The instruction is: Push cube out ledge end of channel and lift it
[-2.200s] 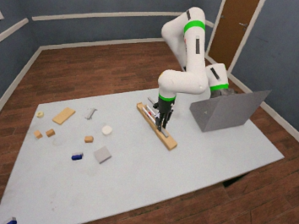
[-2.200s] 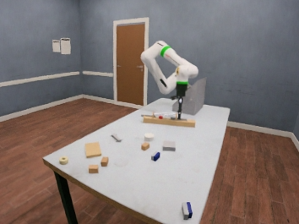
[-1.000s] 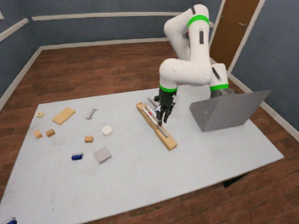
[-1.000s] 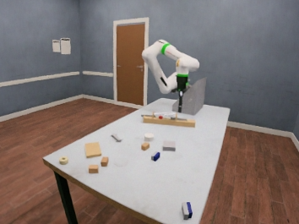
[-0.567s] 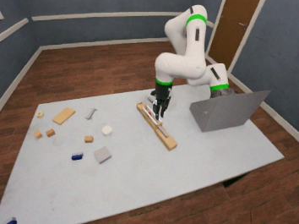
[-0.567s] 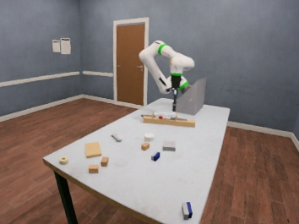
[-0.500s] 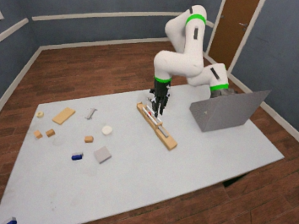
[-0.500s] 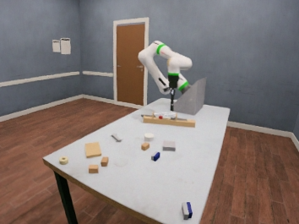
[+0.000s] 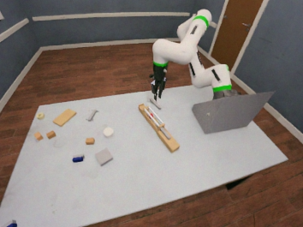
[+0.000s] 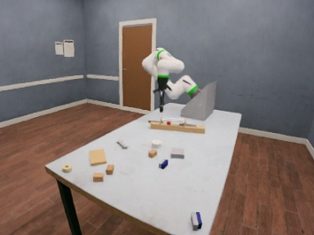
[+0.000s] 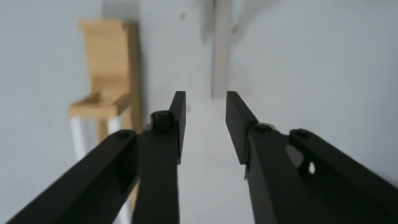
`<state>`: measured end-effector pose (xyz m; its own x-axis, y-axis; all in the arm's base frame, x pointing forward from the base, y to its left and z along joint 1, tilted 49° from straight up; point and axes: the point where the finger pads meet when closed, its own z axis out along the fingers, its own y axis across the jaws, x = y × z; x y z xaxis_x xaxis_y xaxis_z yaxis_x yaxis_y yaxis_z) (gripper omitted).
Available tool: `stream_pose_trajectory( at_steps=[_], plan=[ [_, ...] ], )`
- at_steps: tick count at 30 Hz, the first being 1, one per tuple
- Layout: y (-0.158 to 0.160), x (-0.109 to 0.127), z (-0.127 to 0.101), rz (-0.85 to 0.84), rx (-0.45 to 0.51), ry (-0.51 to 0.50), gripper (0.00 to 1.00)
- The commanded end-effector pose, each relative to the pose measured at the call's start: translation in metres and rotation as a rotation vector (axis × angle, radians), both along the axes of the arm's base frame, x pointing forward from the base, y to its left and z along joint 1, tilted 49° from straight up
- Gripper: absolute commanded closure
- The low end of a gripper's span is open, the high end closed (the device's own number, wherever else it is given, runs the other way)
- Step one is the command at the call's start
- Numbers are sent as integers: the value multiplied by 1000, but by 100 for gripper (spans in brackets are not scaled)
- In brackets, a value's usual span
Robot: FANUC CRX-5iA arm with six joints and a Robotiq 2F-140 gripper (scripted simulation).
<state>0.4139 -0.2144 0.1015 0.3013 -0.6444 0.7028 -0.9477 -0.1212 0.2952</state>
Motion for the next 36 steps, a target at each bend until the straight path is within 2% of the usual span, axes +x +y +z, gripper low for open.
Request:
stream_pose_trajectory(
  at_steps=[1, 29, 36],
  plan=[
    [-30, -7, 40, 8, 8, -1, 70],
    [-31, -7, 40, 8, 9, -1, 70],
    [-42, -9, 30, 8, 10, 0, 70]
  ],
)
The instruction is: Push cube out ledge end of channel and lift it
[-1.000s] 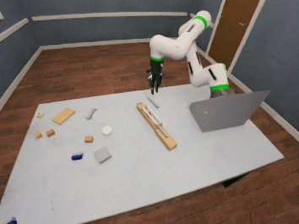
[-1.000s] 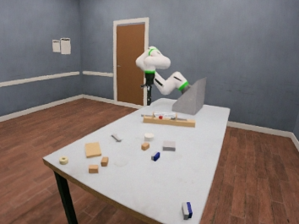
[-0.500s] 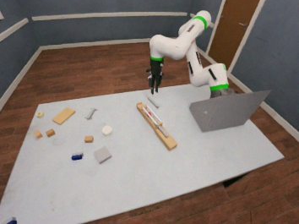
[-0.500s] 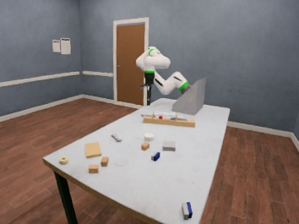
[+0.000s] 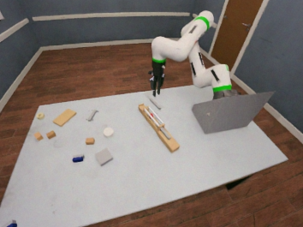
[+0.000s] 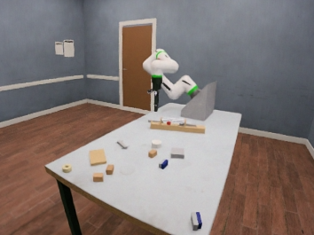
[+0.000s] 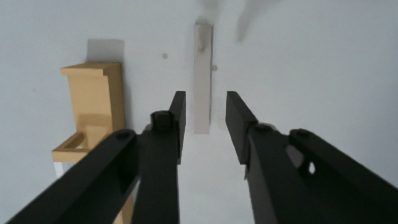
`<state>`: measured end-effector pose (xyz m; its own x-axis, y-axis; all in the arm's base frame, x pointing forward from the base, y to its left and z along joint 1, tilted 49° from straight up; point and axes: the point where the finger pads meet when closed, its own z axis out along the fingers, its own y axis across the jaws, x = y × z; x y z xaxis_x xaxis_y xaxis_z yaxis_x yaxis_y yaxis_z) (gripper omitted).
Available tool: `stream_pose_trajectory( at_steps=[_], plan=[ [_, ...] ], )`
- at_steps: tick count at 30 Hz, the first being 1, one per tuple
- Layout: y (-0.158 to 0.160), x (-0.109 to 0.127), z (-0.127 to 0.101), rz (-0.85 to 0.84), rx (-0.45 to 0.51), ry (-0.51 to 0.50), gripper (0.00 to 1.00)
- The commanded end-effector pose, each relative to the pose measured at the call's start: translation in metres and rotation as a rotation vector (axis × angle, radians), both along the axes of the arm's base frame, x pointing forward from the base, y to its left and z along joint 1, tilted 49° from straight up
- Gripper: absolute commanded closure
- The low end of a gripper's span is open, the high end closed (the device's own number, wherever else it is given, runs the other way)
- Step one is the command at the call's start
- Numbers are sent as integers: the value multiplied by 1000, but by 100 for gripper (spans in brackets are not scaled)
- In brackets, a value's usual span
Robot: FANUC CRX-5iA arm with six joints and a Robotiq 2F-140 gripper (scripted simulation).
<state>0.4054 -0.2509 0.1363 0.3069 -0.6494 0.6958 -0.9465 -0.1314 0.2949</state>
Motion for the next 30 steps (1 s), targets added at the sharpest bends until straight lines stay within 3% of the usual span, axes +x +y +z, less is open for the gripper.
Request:
stream_pose_trajectory(
  at_steps=[1, 11, 30],
  plan=[
    [-10, -1, -9, 0, 0, -1, 70],
    [-56, -6, -49, 0, 0, -1, 70],
    [-74, -8, -65, 0, 0, -1, 70]
  ],
)
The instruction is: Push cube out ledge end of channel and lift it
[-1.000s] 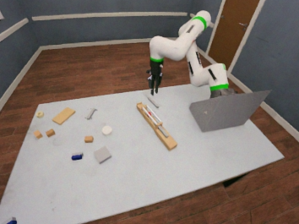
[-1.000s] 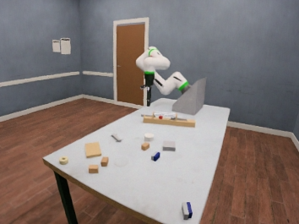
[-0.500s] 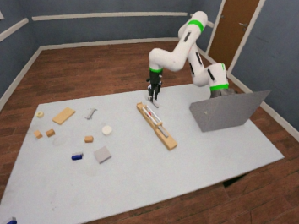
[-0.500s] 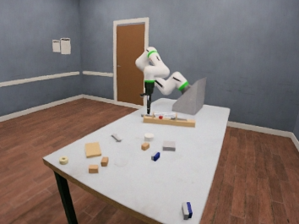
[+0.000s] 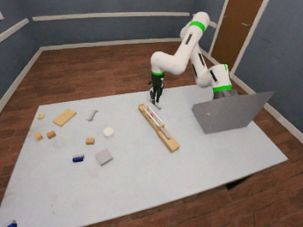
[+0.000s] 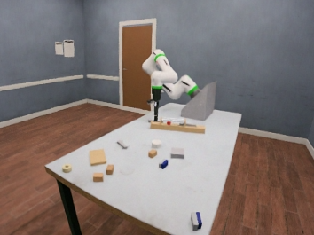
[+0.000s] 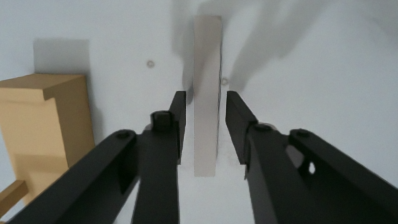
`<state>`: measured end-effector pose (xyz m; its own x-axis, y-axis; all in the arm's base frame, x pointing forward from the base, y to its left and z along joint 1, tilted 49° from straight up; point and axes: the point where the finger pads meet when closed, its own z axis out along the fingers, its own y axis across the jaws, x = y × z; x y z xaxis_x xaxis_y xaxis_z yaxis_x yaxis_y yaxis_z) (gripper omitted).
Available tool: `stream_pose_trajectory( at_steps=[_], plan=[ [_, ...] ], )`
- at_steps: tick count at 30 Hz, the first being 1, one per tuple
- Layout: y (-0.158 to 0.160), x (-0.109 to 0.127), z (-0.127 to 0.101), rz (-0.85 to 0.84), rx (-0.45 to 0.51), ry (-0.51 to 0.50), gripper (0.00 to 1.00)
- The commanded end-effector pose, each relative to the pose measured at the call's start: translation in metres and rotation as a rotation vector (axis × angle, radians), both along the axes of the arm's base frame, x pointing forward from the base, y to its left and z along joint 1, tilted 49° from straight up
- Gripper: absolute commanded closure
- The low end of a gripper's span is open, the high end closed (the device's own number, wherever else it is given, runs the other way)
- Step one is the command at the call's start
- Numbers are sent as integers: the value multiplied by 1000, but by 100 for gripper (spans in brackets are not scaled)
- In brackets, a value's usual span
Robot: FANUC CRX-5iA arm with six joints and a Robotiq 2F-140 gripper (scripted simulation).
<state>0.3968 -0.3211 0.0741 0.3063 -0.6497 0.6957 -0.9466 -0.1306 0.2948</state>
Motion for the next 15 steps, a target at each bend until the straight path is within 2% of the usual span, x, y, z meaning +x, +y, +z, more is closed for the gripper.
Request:
stream_pose_trajectory(
  at_steps=[1, 15],
  plan=[
    [-4, 0, -3, 1, 0, -1, 70],
    [-9, 0, -7, 1, 0, -1, 70]
  ],
)
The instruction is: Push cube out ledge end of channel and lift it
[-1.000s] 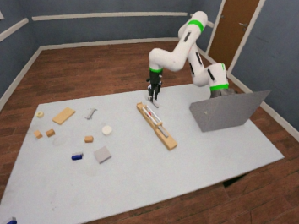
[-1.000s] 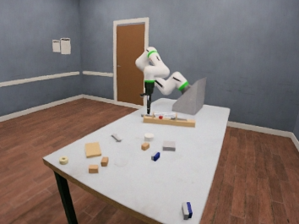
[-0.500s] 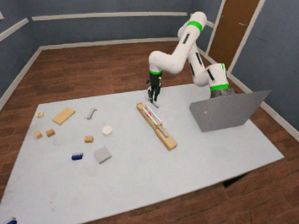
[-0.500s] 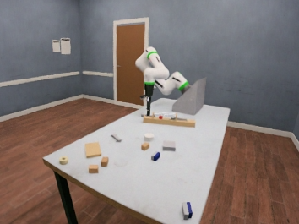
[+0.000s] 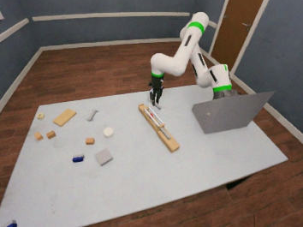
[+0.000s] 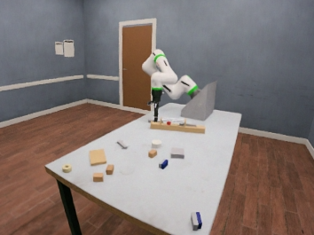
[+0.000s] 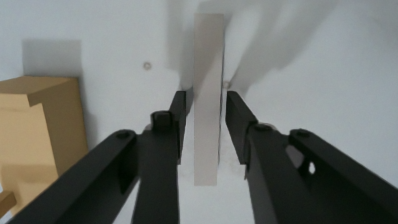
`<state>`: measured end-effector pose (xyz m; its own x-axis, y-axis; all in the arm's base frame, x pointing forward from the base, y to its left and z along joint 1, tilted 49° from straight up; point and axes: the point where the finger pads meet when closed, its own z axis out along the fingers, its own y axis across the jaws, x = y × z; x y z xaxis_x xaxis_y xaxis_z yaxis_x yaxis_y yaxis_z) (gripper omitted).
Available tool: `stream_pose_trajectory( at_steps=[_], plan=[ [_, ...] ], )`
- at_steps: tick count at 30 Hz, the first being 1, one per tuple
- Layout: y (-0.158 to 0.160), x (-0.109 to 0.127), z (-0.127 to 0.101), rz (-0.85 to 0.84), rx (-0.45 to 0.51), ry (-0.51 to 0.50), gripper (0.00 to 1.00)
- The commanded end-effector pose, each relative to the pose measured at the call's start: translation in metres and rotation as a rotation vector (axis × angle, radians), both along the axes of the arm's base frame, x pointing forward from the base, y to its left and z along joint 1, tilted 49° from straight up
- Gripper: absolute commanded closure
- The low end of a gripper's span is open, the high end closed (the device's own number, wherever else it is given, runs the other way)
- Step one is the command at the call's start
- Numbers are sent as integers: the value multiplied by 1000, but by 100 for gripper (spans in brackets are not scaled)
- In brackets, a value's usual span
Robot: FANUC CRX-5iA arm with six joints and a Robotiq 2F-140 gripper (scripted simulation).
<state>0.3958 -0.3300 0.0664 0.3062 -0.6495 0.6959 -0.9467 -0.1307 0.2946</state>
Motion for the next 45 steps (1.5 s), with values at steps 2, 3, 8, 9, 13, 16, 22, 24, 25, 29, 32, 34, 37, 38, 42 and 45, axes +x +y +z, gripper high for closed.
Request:
stream_pose_trajectory(
  at_steps=[2, 3, 8, 9, 13, 16, 22, 24, 25, 29, 32, 34, 37, 38, 42, 45],
  plan=[
    [0, 1, 0, 1, 0, -1, 70],
    [0, 1, 0, 1, 0, -1, 70],
    [0, 1, 0, 1, 0, -1, 70],
    [0, 1, 0, 1, 0, -1, 70],
    [0, 1, 0, 1, 0, -1, 70],
    [0, 1, 0, 1, 0, -1, 70],
    [0, 1, 0, 1, 0, -1, 70],
    [0, 1, 0, 1, 0, -1, 70],
    [0, 1, 0, 1, 0, -1, 70],
    [0, 1, 0, 1, 0, -1, 90],
    [0, 1, 0, 1, 0, -1, 90],
    [0, 1, 0, 1, 0, -1, 90],
    [0, 1, 0, 1, 0, -1, 90],
    [0, 1, 0, 1, 0, -1, 90],
    [0, 1, 0, 1, 0, -1, 90],
    [0, 1, 0, 1, 0, -1, 90]
  ],
)
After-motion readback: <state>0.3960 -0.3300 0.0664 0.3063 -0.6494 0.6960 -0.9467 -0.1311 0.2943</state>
